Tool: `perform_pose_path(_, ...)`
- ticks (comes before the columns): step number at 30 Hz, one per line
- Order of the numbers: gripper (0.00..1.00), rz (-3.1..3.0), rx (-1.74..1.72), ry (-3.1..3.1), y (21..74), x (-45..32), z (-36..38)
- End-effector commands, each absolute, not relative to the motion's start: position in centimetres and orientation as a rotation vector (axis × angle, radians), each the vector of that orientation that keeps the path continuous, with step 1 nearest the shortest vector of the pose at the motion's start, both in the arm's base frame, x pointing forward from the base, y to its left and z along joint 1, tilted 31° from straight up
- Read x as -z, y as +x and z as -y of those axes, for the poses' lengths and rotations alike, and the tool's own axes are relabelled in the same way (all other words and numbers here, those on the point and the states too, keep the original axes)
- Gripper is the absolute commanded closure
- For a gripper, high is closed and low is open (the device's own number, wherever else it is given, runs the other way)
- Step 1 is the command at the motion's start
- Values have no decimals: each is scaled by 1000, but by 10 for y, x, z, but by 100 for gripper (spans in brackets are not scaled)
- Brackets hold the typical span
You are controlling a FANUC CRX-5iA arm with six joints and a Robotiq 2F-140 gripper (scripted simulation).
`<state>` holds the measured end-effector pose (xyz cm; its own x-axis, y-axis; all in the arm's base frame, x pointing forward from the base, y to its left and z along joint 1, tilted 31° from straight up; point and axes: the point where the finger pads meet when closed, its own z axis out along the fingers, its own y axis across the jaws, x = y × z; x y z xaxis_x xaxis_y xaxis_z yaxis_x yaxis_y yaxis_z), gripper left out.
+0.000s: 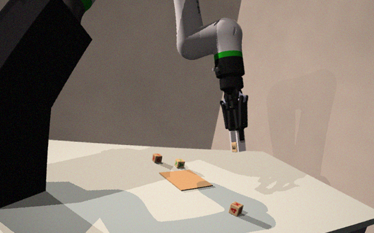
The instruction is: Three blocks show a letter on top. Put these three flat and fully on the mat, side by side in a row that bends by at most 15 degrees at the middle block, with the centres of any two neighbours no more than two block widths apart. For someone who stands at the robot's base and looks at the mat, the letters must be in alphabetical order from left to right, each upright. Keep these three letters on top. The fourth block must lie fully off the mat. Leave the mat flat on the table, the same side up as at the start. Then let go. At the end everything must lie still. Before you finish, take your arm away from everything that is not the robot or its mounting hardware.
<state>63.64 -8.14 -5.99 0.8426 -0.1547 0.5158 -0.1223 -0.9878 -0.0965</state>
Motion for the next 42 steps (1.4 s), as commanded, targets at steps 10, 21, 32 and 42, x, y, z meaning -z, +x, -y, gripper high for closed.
perform_pose_path(10,84,-687,716,-2801,622,68,62)
perform_pose_path(21,84,-1113,560,-2568,607,76,27)
perform_pose_path(32,84,-1408,406,-2340,594,81,-11)
perform_pose_path(42,84,-1649,235,-2098,583,81,-56)
